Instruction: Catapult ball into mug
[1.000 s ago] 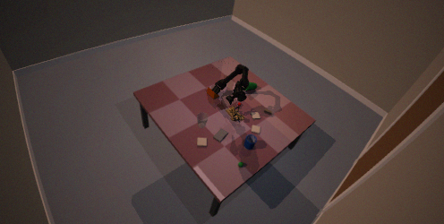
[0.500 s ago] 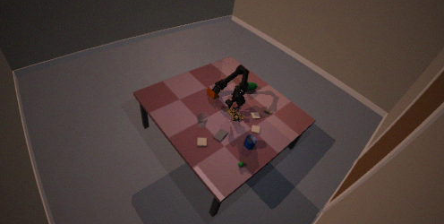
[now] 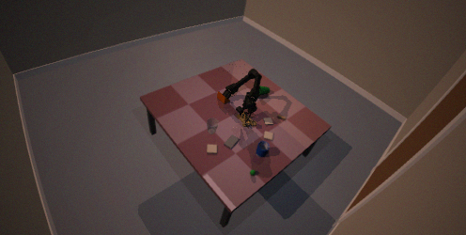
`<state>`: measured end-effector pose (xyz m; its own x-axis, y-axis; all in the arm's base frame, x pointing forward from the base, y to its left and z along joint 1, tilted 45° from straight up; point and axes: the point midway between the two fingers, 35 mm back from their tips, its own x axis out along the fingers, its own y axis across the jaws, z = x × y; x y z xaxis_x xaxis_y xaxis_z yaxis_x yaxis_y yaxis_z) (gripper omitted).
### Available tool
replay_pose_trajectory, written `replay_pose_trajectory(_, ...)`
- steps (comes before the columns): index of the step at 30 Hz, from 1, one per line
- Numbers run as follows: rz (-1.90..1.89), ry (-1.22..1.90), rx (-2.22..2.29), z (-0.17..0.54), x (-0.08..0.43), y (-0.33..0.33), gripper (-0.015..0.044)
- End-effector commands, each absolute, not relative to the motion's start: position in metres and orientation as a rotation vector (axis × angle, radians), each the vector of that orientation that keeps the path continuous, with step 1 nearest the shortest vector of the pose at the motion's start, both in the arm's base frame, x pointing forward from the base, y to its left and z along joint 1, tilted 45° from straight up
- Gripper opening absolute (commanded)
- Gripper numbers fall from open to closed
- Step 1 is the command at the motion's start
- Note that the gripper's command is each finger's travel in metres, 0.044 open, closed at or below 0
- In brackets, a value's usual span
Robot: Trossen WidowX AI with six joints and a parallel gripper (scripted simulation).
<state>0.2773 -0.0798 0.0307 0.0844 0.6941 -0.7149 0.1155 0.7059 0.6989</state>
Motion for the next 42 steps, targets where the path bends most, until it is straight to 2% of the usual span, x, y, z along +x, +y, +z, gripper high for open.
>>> replay_pose_trajectory(1, 0.49, 1.448, 0.72, 0.026, 0.278, -0.073, 0.044)
replay_pose_trajectory(15, 0.492, 1.448, 0.721, 0.013, 0.278, -0.059, 0.044)
replay_pose_trajectory(26, 0.494, 1.447, 0.714, 0.015, 0.278, -0.063, 0.0151)
replay_pose_trajectory(32, 0.494, 1.447, 0.714, 0.015, 0.278, -0.063, 0.0111)
replay_pose_trajectory(36, 0.492, 1.448, 0.715, 0.037, 0.276, -0.085, 0.0006)
replay_pose_trajectory(42, 0.497, 1.446, 0.711, 0.051, 0.274, -0.098, 0.0)
